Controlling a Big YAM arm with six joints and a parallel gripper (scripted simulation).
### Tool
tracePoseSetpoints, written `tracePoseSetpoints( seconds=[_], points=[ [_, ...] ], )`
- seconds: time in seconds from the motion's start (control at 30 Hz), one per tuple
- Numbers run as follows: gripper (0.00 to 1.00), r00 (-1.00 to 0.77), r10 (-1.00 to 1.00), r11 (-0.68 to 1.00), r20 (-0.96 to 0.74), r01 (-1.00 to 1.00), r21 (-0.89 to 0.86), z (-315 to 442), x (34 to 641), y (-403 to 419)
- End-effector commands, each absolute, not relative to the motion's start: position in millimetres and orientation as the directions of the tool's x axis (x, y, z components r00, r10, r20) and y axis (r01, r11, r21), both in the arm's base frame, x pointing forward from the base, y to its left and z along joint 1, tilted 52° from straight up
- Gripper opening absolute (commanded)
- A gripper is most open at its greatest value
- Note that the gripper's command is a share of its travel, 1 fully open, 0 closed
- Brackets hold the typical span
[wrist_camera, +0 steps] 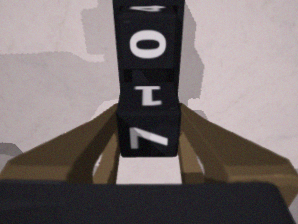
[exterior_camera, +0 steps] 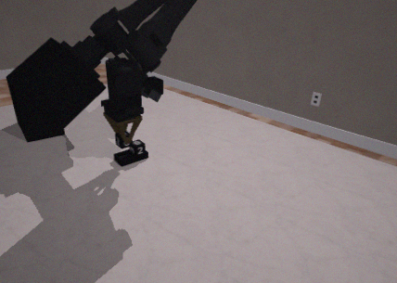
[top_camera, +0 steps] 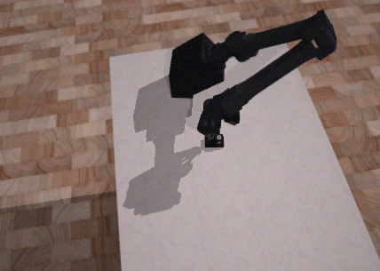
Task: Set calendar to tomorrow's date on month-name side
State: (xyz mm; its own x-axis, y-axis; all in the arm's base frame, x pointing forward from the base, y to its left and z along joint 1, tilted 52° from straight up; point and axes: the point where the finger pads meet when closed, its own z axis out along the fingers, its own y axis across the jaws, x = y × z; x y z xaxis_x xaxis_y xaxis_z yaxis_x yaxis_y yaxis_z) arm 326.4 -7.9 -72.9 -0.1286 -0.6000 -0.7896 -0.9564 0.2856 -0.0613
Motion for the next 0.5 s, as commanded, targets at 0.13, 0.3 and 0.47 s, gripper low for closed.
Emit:
tracePoseSetpoints(
  seconds=[0.13, 0.3, 0.47],
  points=[
    [0.27, -0.104, -0.606, 0.274, -0.789, -0.958, -0.084, -65.7, 334.4, -4.9],
    [0.27, -0.102, -0.607, 0.274, -0.788, -0.958, -0.086, -65.4, 335.1, -5.1],
    [0.27, -0.101, -0.607, 0.273, -0.788, -0.958, -0.088, -65.3, 335.7, -5.3]
  ],
)
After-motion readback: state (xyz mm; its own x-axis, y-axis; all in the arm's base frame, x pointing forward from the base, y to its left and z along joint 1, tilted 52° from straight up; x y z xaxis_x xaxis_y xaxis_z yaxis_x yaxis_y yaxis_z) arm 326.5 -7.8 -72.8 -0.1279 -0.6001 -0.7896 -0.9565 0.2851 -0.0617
